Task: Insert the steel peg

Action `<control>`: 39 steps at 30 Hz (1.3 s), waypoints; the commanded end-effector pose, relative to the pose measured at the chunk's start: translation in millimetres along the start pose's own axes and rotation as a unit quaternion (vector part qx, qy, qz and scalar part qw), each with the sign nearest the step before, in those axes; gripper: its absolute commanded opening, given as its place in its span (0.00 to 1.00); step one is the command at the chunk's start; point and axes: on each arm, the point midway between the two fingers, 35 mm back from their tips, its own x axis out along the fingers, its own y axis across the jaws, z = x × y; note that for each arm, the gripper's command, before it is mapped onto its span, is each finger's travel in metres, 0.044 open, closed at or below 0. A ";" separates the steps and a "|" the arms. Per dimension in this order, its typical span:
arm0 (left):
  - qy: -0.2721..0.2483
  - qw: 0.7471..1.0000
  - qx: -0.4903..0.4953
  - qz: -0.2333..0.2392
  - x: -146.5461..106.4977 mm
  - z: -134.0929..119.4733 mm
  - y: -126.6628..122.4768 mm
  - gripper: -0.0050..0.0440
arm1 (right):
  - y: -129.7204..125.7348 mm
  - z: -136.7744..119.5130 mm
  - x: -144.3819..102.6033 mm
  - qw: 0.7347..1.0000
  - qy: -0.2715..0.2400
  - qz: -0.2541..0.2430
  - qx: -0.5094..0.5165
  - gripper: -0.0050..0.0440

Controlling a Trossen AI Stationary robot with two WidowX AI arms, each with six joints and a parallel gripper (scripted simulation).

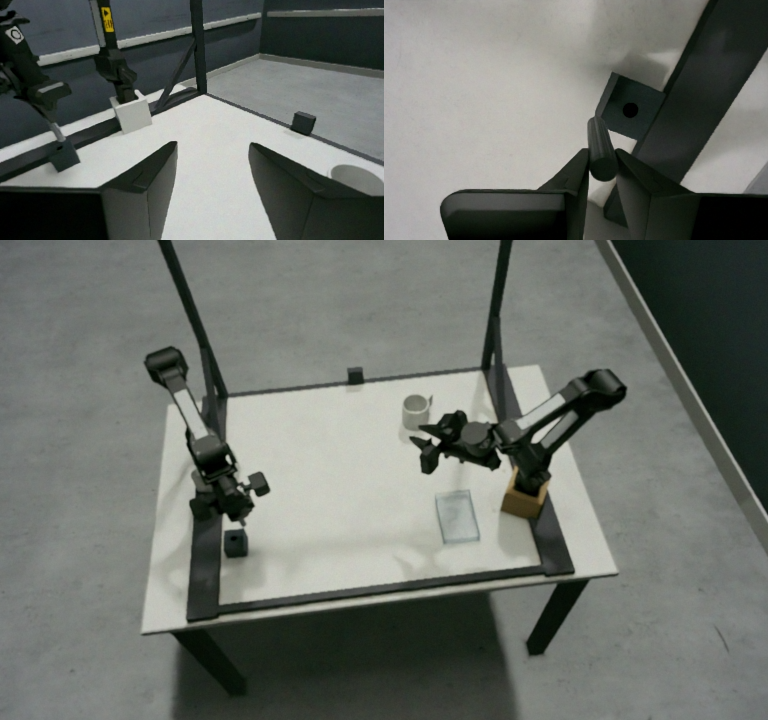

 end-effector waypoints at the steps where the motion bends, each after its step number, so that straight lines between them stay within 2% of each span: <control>1: 0.012 1.000 0.000 0.020 -9.8 18.8 -3.7 0.51 | -11.8 4.0 -0.3 1.000 -0.003 0.003 -0.001 0.00; 10: 0.023 0.996 -0.010 0.085 -37.5 61.4 -18.6 0.51 | -34.2 8.7 -5.1 1.000 -0.015 0.002 -0.002 0.00; 16: 0.044 0.993 -0.033 0.100 -47.0 65.1 -27.3 0.51 | -37.2 8.8 -4.1 1.000 -0.013 0.002 -0.002 0.00; 17: 0.067 0.991 -0.054 0.100 -50.3 58.5 -33.0 0.51 | -37.7 8.9 -5.3 1.000 -0.016 0.001 -0.002 0.00; 19: 0.074 0.989 -0.062 0.116 -57.9 67.8 -38.6 0.51 | -37.5 2.3 5.3 1.000 0.001 0.003 -0.001 0.00; 23: 0.102 0.981 -0.088 0.138 -70.9 78.1 -49.4 0.51 | -37.3 2.7 4.9 1.000 -0.005 0.003 -0.001 0.00; 29: 0.161 0.967 -0.119 0.155 -85.7 71.9 -63.2 0.51 | -37.6 5.6 2.7 1.000 -0.009 0.002 -0.001 0.00; 39: 0.179 0.961 -0.124 0.171 -95.0 78.3 -70.0 0.51 | -37.7 5.5 2.4 1.000 -0.009 0.001 -0.001 0.00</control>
